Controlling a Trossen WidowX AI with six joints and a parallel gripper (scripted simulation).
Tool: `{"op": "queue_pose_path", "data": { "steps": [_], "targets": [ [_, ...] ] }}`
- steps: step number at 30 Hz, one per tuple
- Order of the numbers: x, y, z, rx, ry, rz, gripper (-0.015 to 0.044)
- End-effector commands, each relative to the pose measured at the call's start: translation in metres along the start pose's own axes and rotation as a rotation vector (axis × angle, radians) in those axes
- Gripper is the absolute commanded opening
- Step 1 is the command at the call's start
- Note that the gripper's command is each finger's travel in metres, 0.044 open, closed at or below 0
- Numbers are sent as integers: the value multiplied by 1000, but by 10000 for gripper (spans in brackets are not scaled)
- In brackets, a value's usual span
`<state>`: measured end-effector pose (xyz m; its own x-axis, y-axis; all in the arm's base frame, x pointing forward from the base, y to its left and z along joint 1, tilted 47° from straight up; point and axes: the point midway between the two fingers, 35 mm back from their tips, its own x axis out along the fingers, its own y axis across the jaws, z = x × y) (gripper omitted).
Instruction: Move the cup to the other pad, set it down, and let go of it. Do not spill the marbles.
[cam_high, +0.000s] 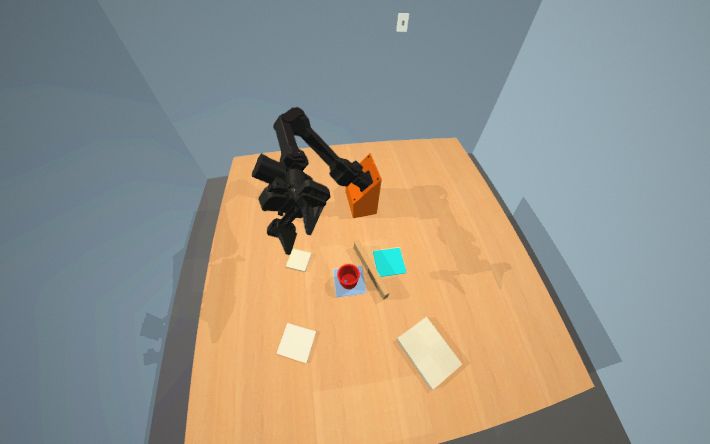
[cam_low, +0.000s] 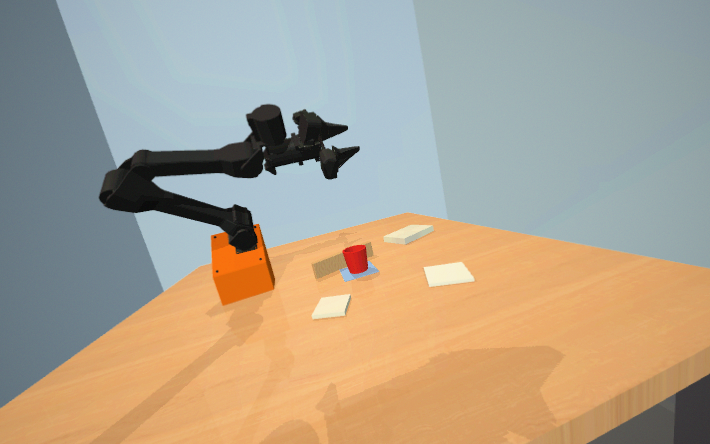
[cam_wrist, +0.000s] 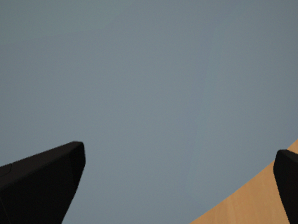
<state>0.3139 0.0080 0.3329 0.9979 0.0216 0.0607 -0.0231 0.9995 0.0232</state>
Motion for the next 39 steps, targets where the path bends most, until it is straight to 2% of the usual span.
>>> {"op": "queue_pose_path", "data": {
  "steps": [1, 3, 6, 10, 15, 20, 22, 39],
  "targets": [
    [2, -1, -3, -9, 15, -8, 374],
    [13, -10, -30, -83, 138, -63, 321],
    [27, -29, -89, -275, 428, -154, 242],
    [21, -54, -160, -569, 826, -197, 148],
    [-4, -79, -219, -952, 1297, -121, 148],
    [-33, -100, -250, -1345, 1733, 92, 148],
    [-38, -101, -254, -1398, 1788, 132, 148],
    [-37, -109, -261, -1397, 1788, 133, 148]
  ]
}}
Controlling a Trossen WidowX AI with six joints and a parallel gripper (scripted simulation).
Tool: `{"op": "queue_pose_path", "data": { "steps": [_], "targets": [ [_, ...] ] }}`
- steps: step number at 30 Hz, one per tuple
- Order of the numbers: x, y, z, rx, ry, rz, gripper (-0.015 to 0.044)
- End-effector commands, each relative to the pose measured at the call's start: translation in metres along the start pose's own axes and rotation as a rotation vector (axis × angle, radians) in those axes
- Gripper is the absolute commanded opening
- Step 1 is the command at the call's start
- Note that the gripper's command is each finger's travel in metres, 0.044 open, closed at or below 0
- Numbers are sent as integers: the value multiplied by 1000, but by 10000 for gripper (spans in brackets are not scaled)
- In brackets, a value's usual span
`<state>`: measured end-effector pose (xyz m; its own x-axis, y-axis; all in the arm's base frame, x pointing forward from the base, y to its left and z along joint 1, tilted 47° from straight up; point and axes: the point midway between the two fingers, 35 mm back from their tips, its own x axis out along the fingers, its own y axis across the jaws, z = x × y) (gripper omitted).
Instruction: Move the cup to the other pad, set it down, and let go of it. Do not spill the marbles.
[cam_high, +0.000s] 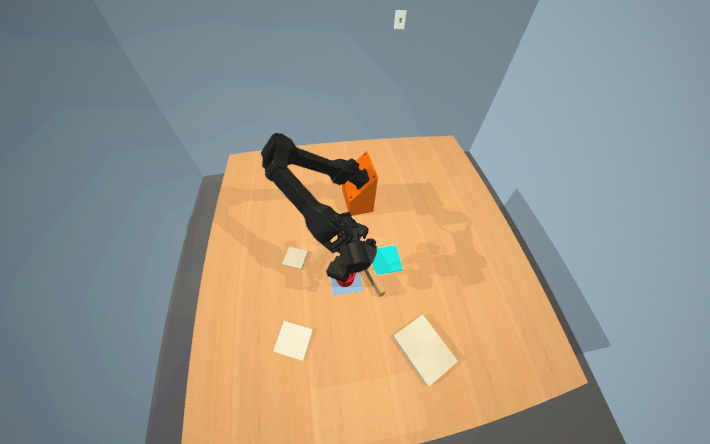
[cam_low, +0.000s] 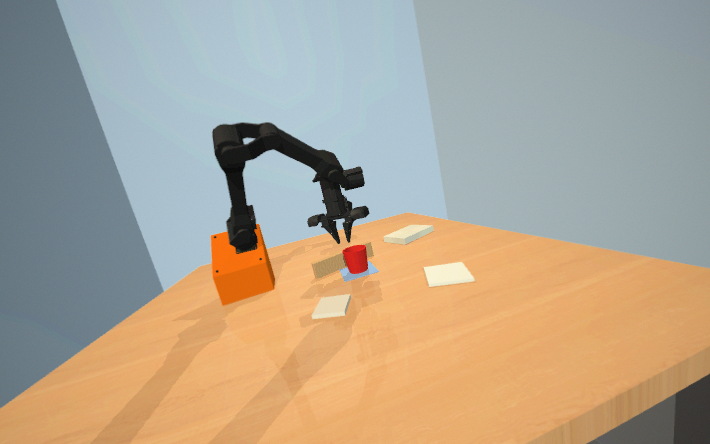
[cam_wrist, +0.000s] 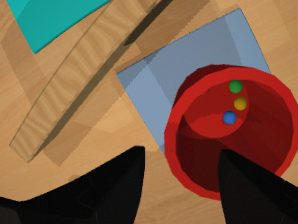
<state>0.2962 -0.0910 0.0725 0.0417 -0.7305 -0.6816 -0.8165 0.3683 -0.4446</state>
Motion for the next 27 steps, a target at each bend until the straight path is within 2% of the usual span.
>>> {"op": "queue_pose_path", "data": {
  "steps": [1, 27],
  "targets": [
    [8, 2, 0, -12, 10, 4, 148],
    [51, 3, -2, -12, 12, 3, 148]
  ]
}}
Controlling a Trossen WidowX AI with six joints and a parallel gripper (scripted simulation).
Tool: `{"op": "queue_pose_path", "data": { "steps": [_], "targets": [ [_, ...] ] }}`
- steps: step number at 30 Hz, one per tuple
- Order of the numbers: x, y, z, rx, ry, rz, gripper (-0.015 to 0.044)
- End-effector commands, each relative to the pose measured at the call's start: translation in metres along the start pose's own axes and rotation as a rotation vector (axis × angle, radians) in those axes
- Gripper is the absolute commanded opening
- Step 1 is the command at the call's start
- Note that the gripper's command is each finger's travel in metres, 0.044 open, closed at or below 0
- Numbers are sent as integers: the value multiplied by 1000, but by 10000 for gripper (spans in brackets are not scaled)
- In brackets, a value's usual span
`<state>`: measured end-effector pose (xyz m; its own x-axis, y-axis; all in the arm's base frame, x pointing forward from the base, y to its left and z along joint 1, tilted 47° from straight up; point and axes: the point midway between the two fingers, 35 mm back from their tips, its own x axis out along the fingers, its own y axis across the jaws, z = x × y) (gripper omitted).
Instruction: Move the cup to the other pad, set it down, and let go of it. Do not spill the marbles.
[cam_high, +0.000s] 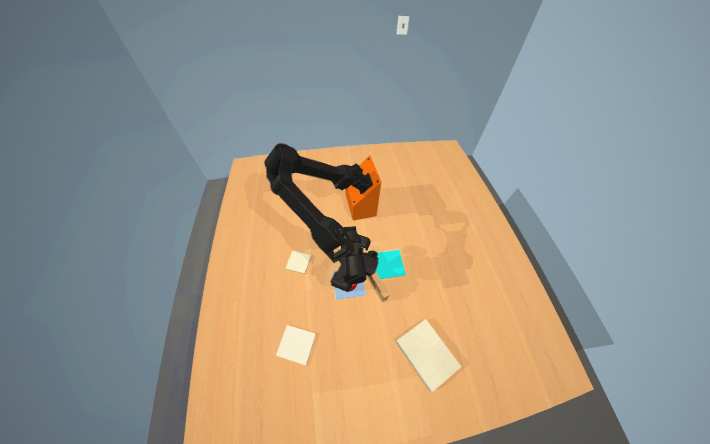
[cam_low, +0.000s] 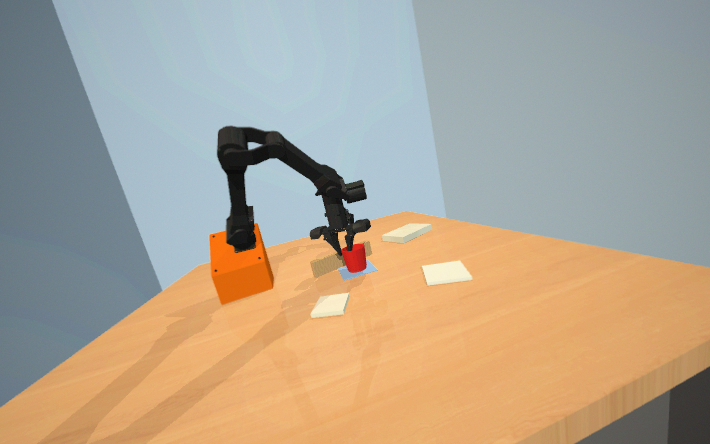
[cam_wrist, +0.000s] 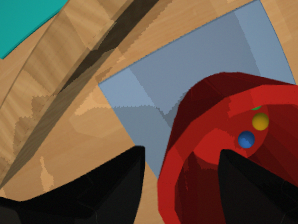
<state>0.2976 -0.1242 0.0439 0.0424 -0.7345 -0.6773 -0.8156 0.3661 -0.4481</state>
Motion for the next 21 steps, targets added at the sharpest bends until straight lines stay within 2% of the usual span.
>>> {"op": "queue_pose_path", "data": {
  "steps": [1, 14, 17, 21],
  "targets": [
    [9, 3, 0, -14, 7, 6, 148],
    [17, 4, -1, -14, 9, 5, 148],
    [16, 3, -2, -4, 7, 2, 69],
    [16, 3, -2, -4, 7, 2, 42]
  ]
}}
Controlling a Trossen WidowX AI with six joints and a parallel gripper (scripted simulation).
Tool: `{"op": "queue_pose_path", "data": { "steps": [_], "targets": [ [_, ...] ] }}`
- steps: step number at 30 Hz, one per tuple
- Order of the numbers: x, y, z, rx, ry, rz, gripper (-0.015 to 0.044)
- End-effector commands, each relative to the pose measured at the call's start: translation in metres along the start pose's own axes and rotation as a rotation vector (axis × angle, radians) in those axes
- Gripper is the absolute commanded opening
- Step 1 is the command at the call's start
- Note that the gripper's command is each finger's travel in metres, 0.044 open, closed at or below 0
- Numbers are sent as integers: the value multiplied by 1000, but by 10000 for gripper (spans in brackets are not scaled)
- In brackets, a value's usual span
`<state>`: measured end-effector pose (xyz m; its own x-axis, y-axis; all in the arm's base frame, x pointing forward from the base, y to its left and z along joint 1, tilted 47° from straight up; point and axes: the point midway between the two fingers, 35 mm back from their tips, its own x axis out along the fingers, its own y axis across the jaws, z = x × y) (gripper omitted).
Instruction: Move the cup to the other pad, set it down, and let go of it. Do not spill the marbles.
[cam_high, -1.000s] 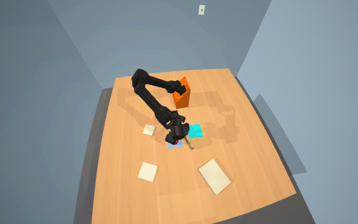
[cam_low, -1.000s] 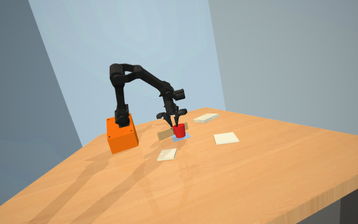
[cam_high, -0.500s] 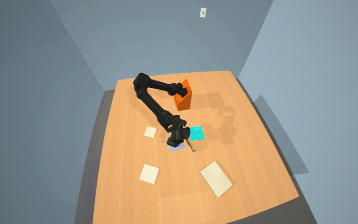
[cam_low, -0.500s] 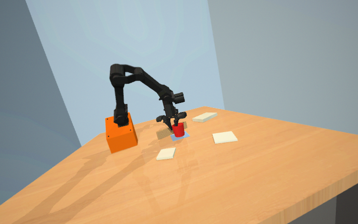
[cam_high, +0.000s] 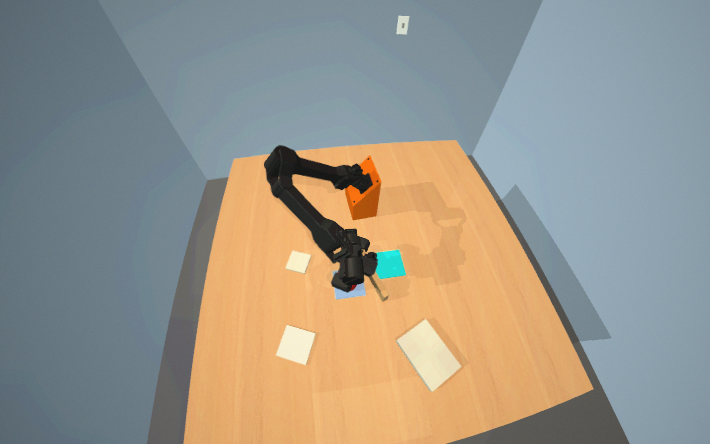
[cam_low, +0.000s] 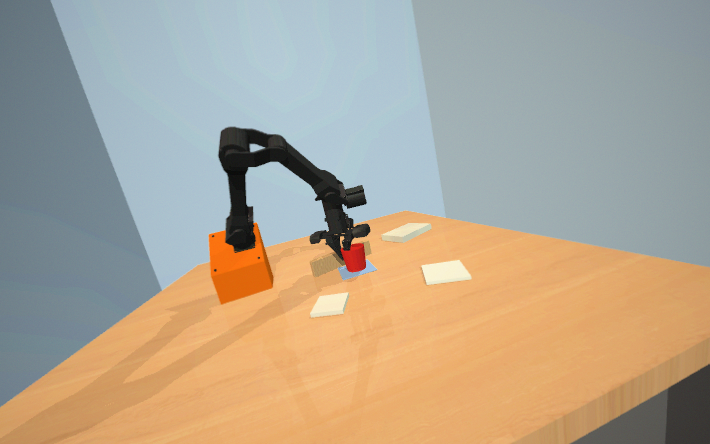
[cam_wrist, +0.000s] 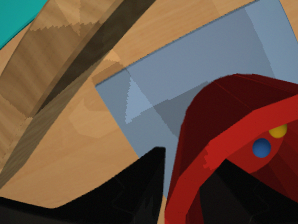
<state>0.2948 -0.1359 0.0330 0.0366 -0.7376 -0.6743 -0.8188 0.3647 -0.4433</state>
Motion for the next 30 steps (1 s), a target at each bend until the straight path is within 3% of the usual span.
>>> {"op": "queue_pose_path", "data": {
  "steps": [1, 6, 13, 30],
  "targets": [
    [0, 0, 0, 1, 0, 0, 36],
    [0, 0, 0, 1, 0, 0, 2],
    [-5, -1, 1, 0, -2, 1, 0],
    [-62, 1, 7, -6, -4, 6, 0]
  ]
}}
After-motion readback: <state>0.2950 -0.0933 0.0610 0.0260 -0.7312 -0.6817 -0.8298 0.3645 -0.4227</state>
